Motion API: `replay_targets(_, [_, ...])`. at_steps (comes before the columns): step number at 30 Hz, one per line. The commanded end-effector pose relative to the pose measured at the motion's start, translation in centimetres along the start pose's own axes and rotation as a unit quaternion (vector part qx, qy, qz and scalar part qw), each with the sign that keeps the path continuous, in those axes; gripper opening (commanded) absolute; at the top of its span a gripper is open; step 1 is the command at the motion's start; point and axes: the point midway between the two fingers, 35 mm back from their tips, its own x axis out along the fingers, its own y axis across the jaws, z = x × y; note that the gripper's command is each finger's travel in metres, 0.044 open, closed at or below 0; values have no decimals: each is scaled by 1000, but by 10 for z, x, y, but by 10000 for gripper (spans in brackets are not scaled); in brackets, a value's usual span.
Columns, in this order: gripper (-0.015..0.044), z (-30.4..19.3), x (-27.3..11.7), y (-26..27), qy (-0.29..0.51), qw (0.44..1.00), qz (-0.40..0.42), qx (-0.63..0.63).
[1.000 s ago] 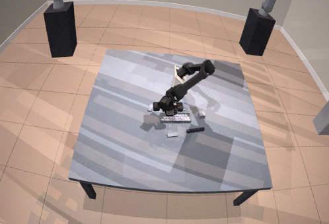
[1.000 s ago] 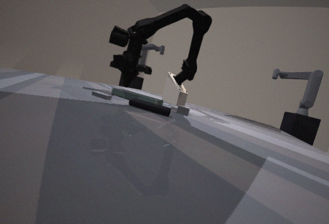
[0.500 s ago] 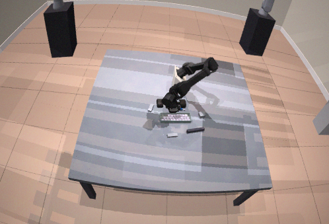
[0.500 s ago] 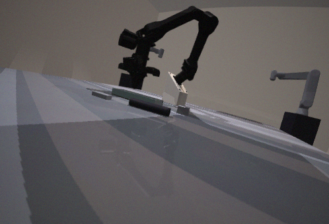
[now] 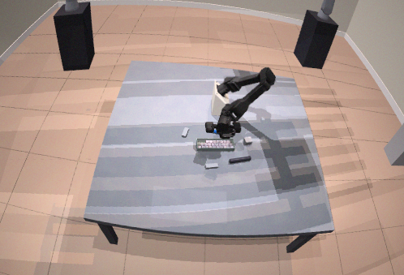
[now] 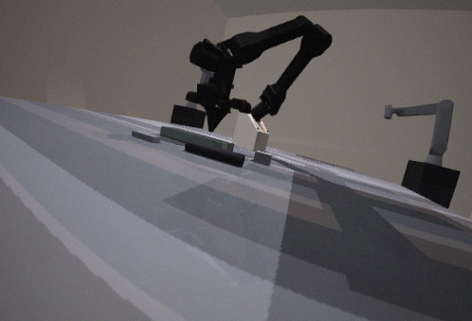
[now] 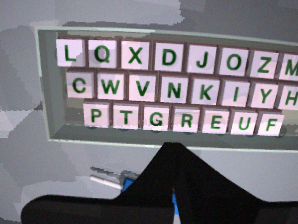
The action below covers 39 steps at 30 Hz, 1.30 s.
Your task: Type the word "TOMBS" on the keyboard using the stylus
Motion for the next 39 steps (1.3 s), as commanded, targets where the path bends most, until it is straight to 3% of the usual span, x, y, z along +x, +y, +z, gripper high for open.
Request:
replay_targets(1, [0,-4,1,14,0,1000,2,8])
replay_targets(12, [0,-4,-2,13,0,1000,2,8])
replay_targets(18, [0,-4,-60,13,0,1000,1,8])
replay_targets(27, [0,-2,-53,12,-4,1000,1,8])
replay_targets(31, [105,-2,-53,12,-3,1000,1,8])
replay_targets(35, [0,-2,-53,12,-3,1000,2,8])
replay_targets(39, [0,-2,-53,12,-3,1000,2,8])
